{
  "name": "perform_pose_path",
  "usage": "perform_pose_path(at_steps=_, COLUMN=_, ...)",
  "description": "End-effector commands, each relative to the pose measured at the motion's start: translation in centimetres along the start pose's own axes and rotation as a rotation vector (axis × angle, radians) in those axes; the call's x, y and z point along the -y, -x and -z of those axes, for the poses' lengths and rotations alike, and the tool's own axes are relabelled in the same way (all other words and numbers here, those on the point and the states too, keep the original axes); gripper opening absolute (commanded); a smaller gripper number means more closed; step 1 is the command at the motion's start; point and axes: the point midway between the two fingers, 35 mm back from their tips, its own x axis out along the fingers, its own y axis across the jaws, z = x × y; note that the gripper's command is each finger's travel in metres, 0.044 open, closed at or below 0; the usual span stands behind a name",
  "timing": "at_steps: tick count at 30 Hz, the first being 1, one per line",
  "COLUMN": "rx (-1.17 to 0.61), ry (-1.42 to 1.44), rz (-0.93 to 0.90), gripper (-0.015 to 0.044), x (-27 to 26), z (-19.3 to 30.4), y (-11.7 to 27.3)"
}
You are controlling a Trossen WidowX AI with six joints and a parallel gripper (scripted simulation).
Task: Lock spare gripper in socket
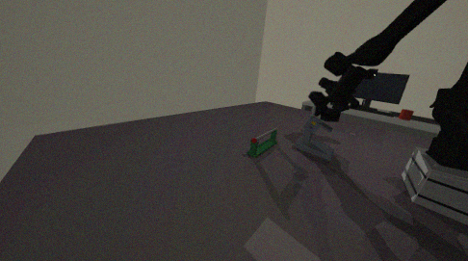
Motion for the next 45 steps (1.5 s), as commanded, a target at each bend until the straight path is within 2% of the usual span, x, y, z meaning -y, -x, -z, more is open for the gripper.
perform_pose_path(at_steps=1, rx=0.026, ry=0.005, rz=-0.006, gripper=0.0, x=-0.1, z=-1.3, y=1.8)
perform_pose_path(at_steps=7, rx=0.026, ry=0.005, rz=-0.006, gripper=0.0, x=-0.1, z=-1.7, y=3.5)
perform_pose_path(at_steps=20, rx=0.001, ry=0.012, rz=0.003, gripper=0.0, x=-0.1, z=-1.0, y=3.0)
perform_pose_path(at_steps=45, rx=-0.222, ry=0.552, rz=0.176, gripper=0.0, x=-3.6, z=3.8, y=3.9)
